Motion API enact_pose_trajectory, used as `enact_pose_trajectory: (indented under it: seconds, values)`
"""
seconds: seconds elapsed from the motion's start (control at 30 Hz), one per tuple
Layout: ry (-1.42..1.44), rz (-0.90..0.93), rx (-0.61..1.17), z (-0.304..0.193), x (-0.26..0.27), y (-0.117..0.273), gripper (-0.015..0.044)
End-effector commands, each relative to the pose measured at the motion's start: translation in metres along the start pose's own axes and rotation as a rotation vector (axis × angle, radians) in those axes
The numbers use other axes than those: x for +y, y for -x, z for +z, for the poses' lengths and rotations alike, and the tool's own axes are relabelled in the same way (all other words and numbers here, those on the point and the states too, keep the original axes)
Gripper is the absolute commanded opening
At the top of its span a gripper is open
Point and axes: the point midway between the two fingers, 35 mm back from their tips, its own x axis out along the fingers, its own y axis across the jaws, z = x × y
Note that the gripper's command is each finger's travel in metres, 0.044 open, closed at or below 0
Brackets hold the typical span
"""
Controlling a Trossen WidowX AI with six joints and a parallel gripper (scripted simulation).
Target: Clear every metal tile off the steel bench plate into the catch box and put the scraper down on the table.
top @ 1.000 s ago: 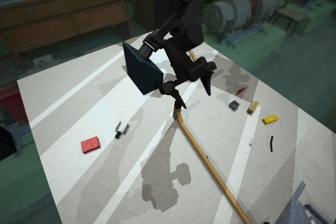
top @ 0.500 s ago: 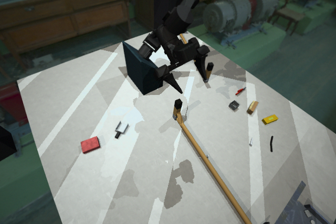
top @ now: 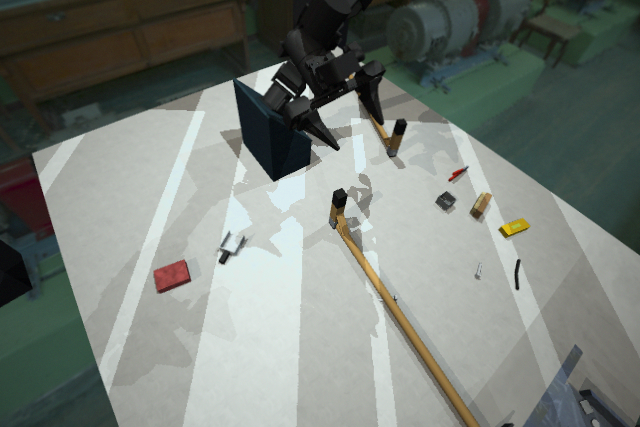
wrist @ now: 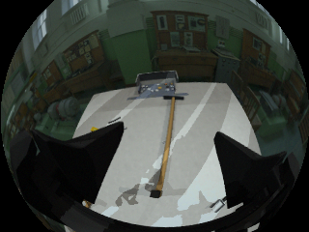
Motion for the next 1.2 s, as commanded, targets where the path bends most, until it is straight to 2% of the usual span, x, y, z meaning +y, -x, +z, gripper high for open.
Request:
enact_pose_trajectory:
  seconds: [0.0,1.17]
  values:
    - [0.013,0.011,-0.031,-0.003,0.006,0.015,0.0440]
    - [0.147,0.034,-0.244,-0.048,0.033,0.103,0.0440]
